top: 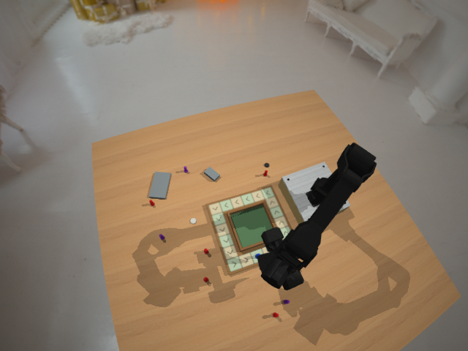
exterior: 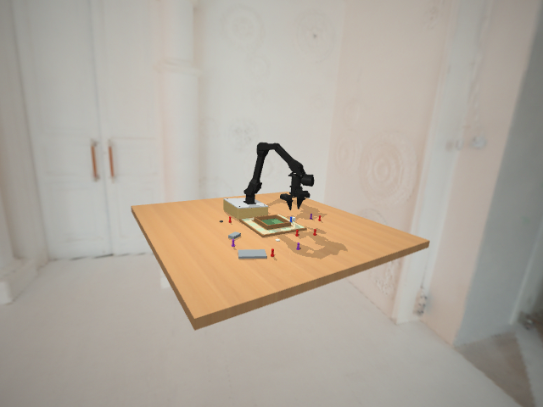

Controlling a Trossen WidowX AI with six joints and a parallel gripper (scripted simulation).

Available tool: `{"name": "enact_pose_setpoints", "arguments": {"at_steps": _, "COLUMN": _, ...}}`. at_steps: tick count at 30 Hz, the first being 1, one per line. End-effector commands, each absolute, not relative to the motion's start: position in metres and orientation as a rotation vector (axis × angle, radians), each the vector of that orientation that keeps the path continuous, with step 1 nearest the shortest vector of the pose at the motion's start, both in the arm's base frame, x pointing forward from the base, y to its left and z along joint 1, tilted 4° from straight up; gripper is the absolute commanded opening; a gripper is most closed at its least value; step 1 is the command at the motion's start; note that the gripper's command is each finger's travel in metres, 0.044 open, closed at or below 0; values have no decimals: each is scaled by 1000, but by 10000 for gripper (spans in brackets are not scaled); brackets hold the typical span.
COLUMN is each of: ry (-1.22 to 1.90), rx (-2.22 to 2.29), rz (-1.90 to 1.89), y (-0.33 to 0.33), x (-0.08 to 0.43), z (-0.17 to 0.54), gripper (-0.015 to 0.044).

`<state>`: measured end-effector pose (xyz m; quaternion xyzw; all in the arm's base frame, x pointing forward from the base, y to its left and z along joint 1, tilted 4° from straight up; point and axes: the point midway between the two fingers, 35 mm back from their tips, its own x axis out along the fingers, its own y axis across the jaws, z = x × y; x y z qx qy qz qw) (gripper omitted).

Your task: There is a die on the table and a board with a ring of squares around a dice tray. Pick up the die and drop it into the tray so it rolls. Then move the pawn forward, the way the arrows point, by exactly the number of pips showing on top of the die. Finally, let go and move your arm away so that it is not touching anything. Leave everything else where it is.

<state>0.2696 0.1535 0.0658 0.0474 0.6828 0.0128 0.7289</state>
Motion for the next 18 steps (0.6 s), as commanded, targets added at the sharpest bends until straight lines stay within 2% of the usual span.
{"name": "enact_pose_setpoints", "arguments": {"at_steps": 1, "ry": 1513, "rx": 110, "rz": 1, "y": 149, "x": 271, "z": 61, "gripper": 275}}
{"name": "enact_pose_setpoints", "arguments": {"at_steps": 18, "ry": 1513, "rx": 110, "rz": 1, "y": 151, "x": 271, "z": 26, "gripper": 275}}
